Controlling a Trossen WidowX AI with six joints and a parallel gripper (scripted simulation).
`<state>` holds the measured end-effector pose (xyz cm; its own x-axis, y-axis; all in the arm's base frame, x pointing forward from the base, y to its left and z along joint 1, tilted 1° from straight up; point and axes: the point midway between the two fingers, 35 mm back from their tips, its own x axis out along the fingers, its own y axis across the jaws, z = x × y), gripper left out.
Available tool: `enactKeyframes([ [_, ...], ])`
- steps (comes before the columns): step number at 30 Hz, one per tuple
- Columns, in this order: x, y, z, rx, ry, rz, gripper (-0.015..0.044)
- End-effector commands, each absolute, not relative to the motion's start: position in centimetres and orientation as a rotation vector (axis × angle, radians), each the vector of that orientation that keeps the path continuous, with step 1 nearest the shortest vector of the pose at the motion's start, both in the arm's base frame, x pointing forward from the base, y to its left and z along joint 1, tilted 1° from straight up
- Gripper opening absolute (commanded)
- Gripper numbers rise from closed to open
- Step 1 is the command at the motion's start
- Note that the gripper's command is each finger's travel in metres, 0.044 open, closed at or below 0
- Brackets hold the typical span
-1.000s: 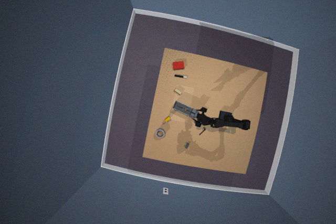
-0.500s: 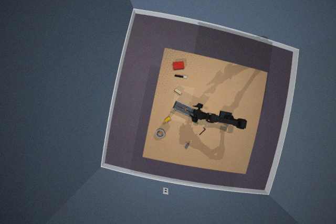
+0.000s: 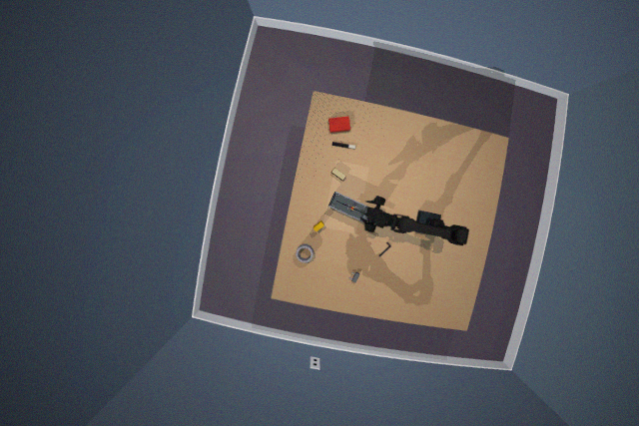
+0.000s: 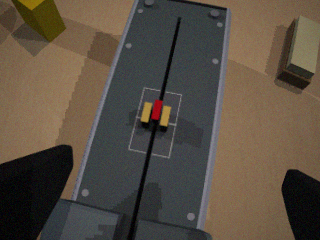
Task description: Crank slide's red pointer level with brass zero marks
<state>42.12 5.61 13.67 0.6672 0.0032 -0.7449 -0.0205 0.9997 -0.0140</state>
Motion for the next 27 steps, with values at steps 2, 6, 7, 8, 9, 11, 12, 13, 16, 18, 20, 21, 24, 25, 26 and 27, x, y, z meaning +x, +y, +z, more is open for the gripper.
enactKeyframes([
  [2,42.1,5.7,13.6,-0.023,0.841,0.021,0.044],
  [6,42.2,5.7,15.2,-0.023,0.84,0.019,0.044],
  [7,42.2,5.7,15.9,-0.022,0.84,0.018,0.044],
  [8,42.2,5.7,16.5,-0.022,0.84,0.017,0.044],
  [9,42.2,5.7,17.2,-0.022,0.84,0.016,0.044],
  [11,42.1,5.6,18.4,-0.022,0.84,0.014,0.044],
  [12,42.0,5.6,18.7,-0.022,0.84,0.014,0.044],
  [13,42.0,5.6,18.7,-0.022,0.84,0.014,0.044],
  [16,41.1,6.4,18.8,-0.018,0.839,0.006,0.044],
  [18,39.7,7.3,18.8,-0.012,0.836,-0.004,0.044],
  [20,38.3,8.2,18.8,-0.007,0.832,-0.013,0.044],
  [21,37.6,8.5,18.8,-0.004,0.83,-0.018,0.044],
  [24,35.6,9.6,18.8,0.005,0.82,-0.031,0.044],
  [25,34.9,9.8,18.7,0.008,0.816,-0.036,0.044],
  [26,34.2,10.1,18.7,0.011,0.812,-0.04,0.044],
  [27,33.5,10.3,18.6,0.014,0.807,-0.044,0.044],
])
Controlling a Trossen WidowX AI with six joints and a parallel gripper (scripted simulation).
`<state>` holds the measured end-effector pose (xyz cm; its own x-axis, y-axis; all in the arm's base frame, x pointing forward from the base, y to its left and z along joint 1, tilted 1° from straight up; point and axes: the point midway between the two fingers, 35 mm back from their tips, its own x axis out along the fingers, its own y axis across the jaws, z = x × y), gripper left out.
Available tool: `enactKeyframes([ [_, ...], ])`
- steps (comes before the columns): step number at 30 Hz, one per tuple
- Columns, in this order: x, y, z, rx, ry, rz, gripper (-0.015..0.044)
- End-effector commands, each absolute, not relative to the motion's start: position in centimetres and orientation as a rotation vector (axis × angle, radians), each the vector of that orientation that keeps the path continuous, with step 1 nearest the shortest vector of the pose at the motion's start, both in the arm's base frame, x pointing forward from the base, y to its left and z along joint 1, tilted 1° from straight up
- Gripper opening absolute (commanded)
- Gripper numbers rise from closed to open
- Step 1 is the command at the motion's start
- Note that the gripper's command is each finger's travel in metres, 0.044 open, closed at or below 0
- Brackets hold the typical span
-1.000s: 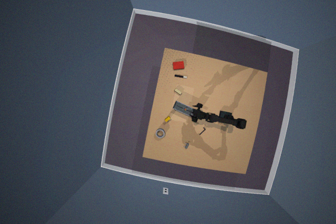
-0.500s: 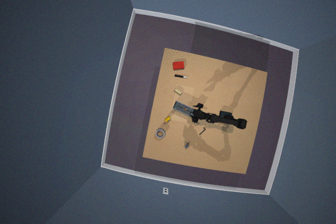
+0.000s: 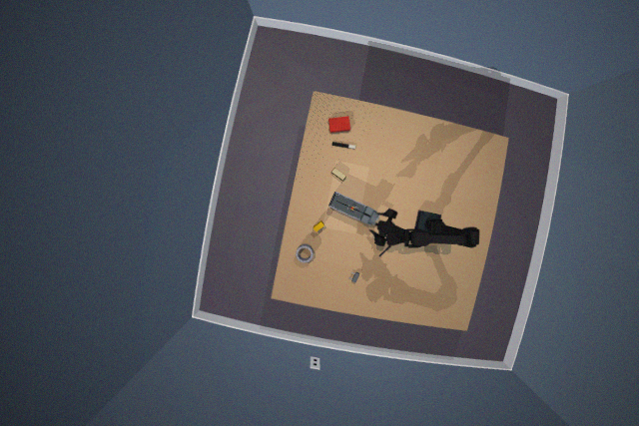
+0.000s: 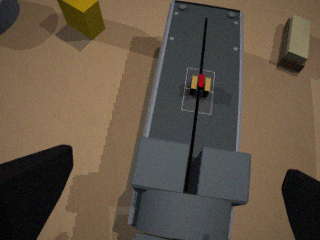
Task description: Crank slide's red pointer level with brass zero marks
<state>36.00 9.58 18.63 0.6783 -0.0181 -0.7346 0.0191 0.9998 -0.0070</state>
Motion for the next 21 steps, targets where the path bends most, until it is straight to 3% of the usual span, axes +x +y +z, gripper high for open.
enactKeyframes([
  [1,32.8,10.6,18.6,0.017,0.802,-0.048,0.044],
  [6,30.0,11.2,18.2,0.033,0.777,-0.062,0.044],
  [21,30.3,11.5,14.1,0.033,0.776,-0.063,0.044],
])
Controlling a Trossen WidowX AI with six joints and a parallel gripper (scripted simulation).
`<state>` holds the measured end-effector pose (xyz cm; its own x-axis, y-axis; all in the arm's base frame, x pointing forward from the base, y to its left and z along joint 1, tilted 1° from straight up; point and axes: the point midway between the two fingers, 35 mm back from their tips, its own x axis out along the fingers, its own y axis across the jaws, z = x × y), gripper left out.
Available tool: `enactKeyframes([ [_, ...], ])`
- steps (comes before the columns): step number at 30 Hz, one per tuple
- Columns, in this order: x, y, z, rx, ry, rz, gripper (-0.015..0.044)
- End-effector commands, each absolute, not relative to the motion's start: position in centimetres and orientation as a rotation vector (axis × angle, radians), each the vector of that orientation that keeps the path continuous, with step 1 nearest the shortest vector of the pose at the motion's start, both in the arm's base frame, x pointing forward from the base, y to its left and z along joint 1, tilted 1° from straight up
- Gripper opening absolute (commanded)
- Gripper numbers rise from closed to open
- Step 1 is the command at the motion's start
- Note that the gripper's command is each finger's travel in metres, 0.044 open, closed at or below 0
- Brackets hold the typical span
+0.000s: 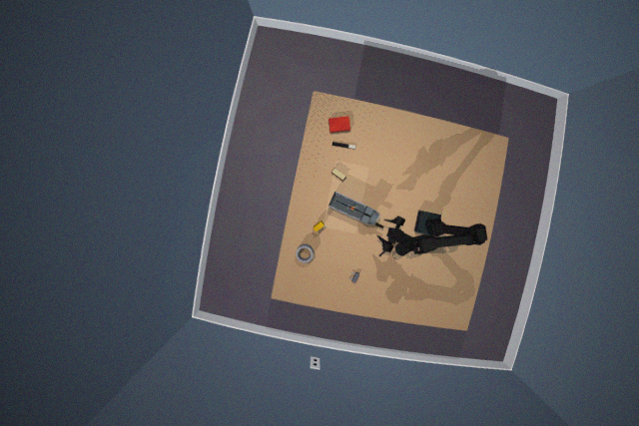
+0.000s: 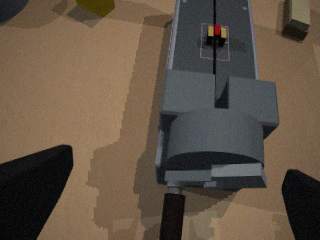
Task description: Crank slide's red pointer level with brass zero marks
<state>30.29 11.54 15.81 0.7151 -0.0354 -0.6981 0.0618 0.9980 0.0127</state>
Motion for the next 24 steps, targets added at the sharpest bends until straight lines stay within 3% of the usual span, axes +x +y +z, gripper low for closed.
enactKeyframes([
  [1,30.3,11.5,13.7,0.033,0.776,-0.063,0.044],
  [24,30.1,11.4,8.1,0.032,0.777,-0.063,0.044],
])
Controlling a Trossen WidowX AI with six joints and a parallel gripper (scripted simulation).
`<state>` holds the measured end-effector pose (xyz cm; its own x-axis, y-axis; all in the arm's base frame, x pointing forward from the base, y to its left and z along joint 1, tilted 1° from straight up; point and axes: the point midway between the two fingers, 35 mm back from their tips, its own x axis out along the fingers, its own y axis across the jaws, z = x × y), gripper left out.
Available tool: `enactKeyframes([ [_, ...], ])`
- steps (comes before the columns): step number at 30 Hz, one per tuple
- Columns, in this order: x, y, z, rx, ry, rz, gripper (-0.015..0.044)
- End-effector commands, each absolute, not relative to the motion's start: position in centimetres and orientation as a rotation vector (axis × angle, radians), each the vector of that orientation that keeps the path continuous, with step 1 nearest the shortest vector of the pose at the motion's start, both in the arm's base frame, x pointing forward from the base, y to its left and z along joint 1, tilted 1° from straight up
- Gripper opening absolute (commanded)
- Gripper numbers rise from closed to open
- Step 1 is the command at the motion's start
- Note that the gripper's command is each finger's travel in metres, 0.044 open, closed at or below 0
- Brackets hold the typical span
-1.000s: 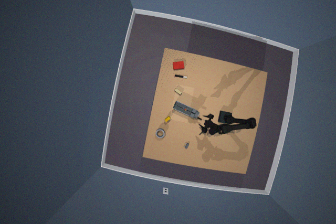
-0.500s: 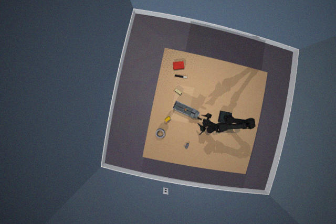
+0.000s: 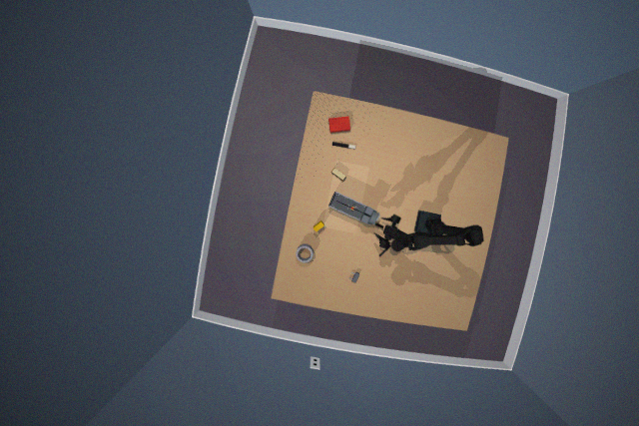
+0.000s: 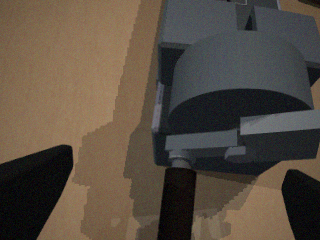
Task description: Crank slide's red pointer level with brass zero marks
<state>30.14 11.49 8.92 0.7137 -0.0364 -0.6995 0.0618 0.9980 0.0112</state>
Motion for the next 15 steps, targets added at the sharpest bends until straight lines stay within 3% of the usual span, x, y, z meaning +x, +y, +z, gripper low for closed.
enactKeyframes([
  [1,30.2,11.4,8.0,0.032,0.777,-0.063,0.044],
  [15,30.2,11.4,5.7,0.031,0.777,-0.063,0.044],
])
